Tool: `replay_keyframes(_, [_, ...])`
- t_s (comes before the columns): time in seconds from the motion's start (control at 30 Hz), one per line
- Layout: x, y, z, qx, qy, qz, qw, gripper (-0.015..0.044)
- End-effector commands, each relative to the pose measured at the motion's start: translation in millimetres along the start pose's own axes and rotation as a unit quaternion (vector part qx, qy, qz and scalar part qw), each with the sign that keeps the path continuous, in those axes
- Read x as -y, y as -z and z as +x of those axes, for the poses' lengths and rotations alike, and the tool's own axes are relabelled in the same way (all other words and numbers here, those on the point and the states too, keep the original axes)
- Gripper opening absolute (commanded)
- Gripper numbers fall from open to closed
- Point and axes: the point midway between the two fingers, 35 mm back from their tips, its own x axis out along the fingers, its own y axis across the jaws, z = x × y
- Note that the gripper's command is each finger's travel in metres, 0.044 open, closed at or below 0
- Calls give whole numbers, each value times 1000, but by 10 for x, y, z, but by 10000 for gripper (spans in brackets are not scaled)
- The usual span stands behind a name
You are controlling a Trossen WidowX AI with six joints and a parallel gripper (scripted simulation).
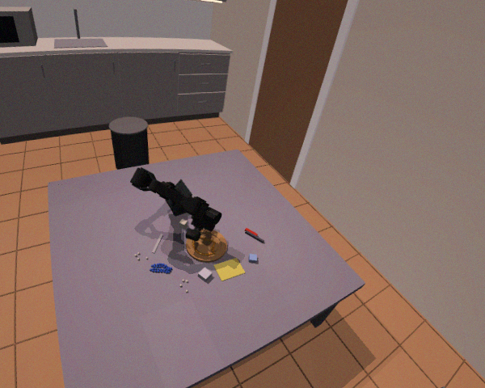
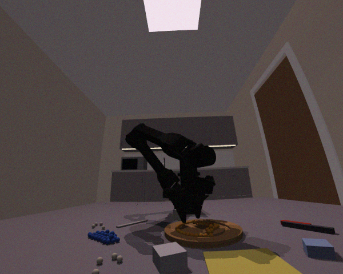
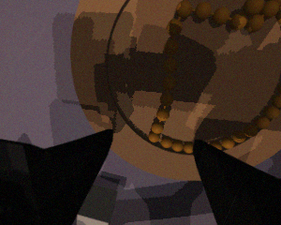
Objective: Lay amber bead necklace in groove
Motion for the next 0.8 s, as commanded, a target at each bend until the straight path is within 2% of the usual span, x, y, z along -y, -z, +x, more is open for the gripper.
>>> replay_keyframes(0.0, [0,0,-5,0,0,0,1000,440])
replay_keyframes(0.73, [0,0,-40,-1,0,0,1000,440])
replay_keyframes(0.77, [1,-4,-50,-1,0,3,1000,414])
